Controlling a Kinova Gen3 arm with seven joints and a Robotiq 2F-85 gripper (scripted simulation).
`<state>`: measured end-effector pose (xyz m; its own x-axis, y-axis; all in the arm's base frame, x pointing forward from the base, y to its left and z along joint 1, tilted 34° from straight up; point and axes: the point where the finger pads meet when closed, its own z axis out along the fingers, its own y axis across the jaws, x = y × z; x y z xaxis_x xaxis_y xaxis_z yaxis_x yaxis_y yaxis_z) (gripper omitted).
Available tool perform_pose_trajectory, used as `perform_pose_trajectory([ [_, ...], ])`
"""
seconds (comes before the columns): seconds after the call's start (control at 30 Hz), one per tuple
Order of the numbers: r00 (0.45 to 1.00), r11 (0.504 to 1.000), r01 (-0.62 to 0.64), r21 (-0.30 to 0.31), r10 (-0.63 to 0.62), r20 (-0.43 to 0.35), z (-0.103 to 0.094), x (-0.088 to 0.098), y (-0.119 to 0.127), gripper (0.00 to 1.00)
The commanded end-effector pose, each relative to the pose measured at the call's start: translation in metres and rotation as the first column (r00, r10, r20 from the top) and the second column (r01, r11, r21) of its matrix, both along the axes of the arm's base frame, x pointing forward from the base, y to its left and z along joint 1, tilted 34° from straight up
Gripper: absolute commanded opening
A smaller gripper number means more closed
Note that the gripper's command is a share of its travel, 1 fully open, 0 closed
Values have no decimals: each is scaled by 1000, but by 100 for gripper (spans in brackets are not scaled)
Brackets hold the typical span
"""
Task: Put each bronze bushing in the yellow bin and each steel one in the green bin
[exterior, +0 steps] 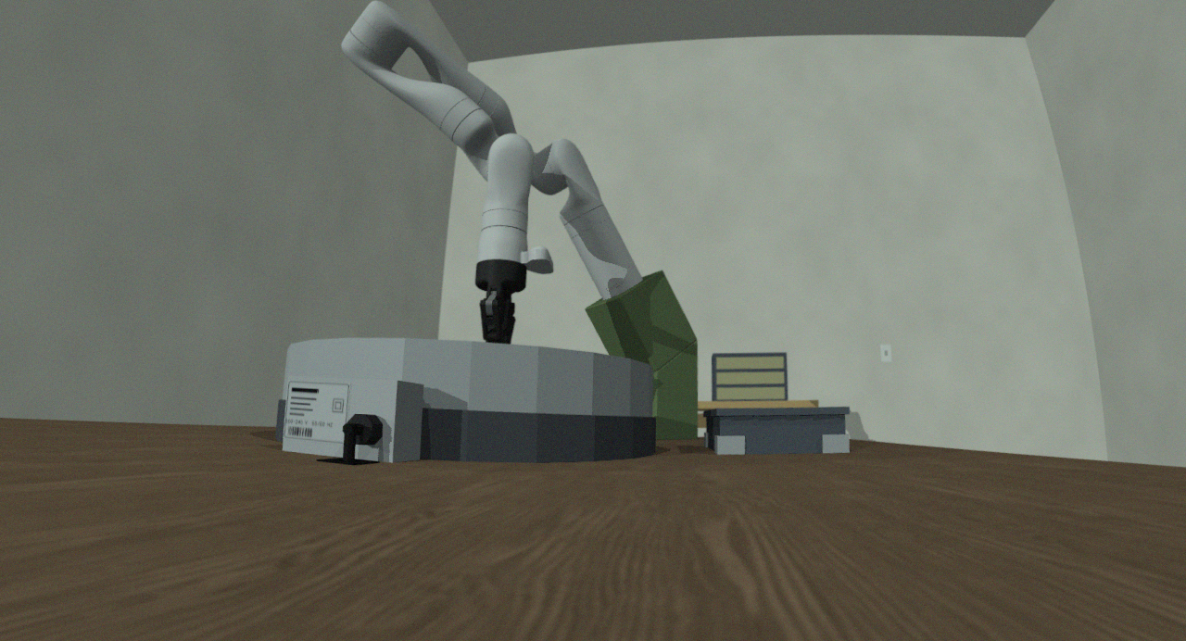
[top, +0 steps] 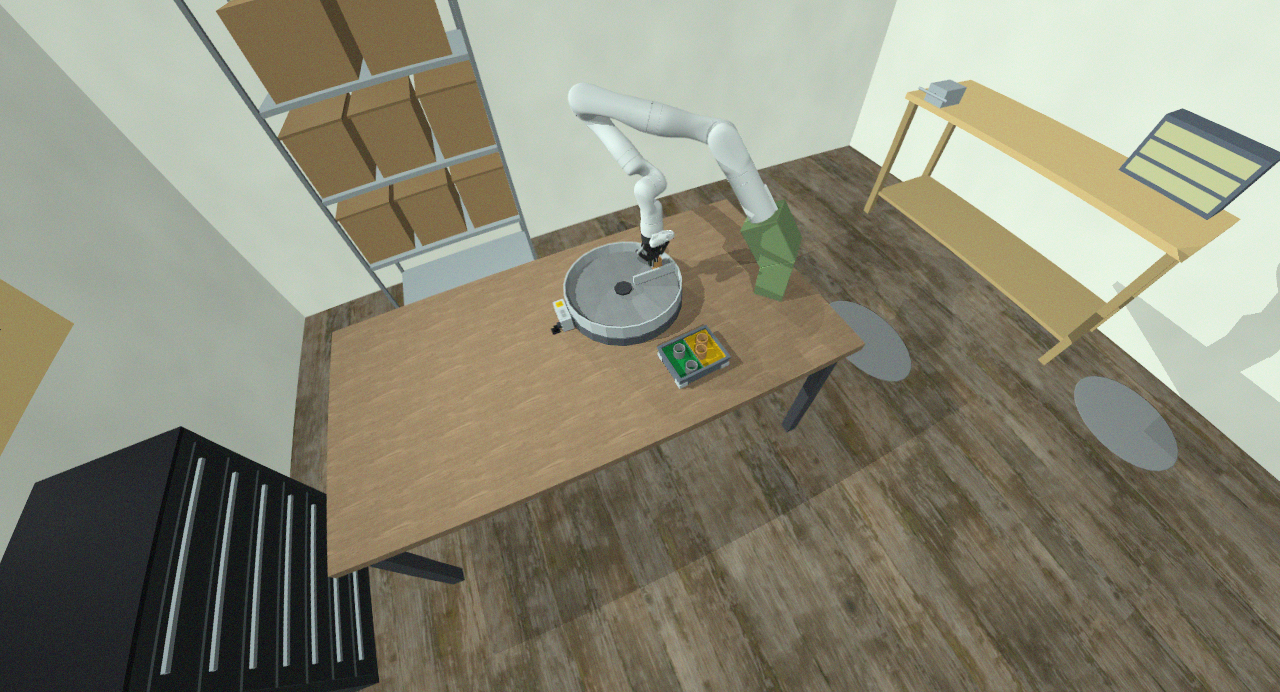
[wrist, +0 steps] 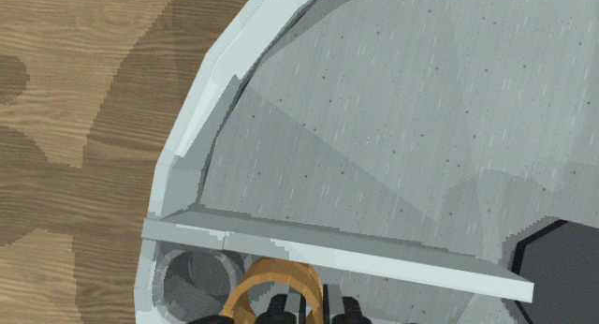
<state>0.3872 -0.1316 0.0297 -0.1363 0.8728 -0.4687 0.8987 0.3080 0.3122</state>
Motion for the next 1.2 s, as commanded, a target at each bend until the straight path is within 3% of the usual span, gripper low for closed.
perform_pose_trajectory([
  [0.0, 1000, 1000, -1, 0, 1, 1, 1, 0, 0, 0],
  [1.17, 1000, 1000, -1, 0, 1, 1, 9, -4, 4, 0],
])
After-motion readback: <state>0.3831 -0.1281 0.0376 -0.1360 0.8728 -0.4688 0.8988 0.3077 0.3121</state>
